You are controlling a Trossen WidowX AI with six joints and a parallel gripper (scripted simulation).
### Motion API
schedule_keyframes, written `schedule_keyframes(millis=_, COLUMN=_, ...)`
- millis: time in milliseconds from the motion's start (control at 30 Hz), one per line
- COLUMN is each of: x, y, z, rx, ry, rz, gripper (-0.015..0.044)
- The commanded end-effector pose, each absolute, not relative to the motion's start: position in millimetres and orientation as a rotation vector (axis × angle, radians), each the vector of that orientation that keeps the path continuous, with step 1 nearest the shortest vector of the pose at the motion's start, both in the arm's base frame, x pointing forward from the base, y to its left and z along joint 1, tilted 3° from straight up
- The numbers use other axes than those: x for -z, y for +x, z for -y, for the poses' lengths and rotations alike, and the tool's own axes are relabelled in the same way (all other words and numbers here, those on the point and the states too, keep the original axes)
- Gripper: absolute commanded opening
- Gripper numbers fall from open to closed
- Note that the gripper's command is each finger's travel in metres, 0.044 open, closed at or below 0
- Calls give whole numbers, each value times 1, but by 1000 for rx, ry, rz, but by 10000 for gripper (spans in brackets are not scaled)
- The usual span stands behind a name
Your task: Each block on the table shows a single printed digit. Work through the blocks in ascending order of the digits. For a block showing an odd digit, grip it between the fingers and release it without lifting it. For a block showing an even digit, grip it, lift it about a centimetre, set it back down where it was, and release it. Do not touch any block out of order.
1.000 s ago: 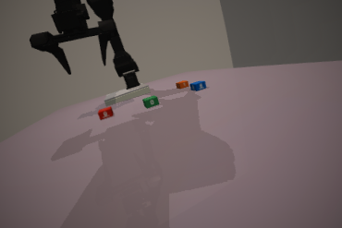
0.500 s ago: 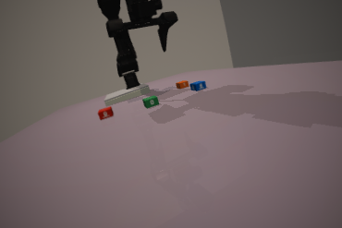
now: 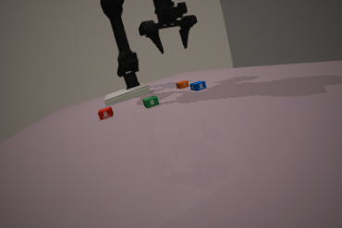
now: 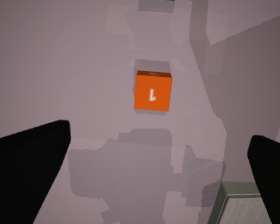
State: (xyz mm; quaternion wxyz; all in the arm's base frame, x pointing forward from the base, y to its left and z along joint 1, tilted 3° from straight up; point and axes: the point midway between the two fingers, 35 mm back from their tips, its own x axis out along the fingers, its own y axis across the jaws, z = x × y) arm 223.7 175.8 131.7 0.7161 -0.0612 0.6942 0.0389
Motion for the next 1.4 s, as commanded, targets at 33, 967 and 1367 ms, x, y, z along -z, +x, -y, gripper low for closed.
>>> schedule_keyframes(millis=33, x=-131, y=221, z=-177, rx=-81, ry=-133, rz=-1537, gripper=400)
schedule_keyframes(millis=967, x=-134, y=301, z=-194, rx=-82, ry=-132, rz=-1531, gripper=400)
schedule_keyframes(millis=1367, x=-134, y=301, z=-194, rx=-82, ry=-132, rz=-1531, gripper=400)
